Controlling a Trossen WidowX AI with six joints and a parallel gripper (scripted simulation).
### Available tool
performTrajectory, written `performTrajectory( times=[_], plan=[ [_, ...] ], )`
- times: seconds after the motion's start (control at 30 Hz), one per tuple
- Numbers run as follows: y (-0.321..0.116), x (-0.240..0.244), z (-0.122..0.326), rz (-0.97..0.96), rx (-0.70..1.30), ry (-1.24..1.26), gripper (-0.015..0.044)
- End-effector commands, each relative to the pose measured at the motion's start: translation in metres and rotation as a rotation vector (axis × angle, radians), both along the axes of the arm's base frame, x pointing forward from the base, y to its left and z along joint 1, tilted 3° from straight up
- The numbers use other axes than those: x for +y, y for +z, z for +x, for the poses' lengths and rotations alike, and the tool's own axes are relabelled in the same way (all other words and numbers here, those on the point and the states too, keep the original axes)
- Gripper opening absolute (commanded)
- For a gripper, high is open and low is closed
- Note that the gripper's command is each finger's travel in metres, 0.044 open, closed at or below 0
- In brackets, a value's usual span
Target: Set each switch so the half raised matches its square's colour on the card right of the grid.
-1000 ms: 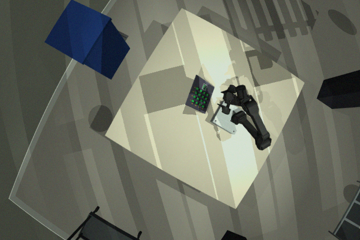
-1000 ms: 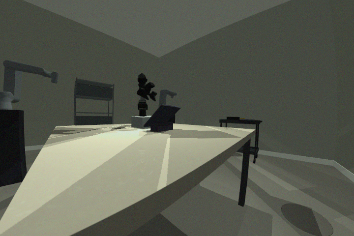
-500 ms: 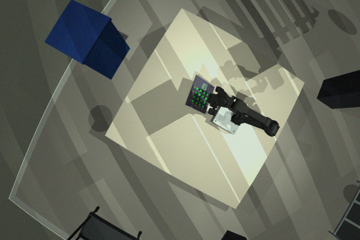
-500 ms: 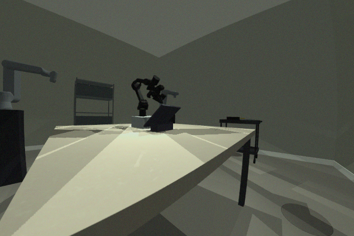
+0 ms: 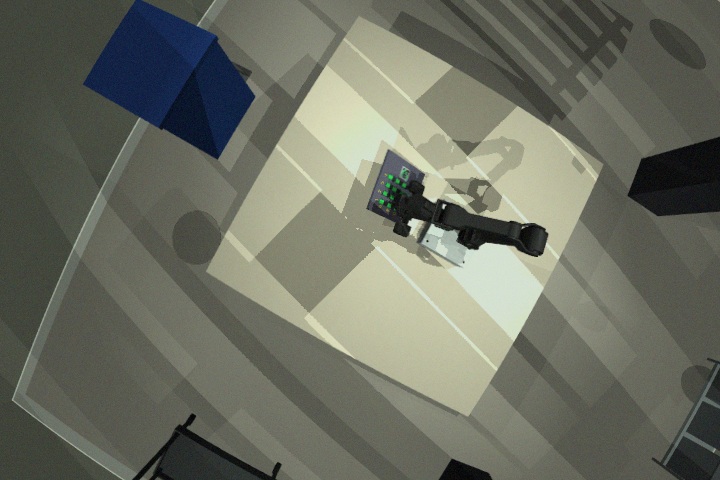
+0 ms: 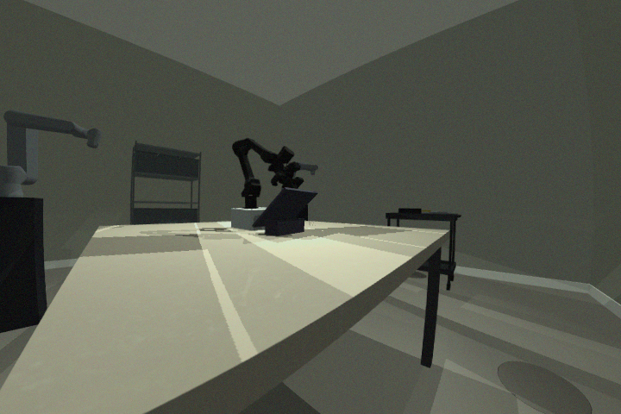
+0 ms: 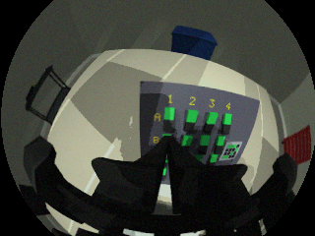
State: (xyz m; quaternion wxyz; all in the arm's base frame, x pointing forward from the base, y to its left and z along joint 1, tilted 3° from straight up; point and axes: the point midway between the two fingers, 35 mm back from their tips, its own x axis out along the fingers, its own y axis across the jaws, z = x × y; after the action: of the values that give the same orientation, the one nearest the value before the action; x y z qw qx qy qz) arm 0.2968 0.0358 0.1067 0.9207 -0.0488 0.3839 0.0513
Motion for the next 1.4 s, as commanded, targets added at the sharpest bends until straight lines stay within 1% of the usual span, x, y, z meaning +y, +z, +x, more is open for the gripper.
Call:
performTrajectory(
  times=[0.0,0.5,1.37],
  plan=[
    [-0.003,0.0,0.005,0.002,-0.008,-0.006,0.0],
    [-0.018,0.001,0.019,0.002,-0.009,-0.006,0.0],
    [-0.018,0.001,0.019,0.002,-0.009,-0.006,0.0]
  ],
)
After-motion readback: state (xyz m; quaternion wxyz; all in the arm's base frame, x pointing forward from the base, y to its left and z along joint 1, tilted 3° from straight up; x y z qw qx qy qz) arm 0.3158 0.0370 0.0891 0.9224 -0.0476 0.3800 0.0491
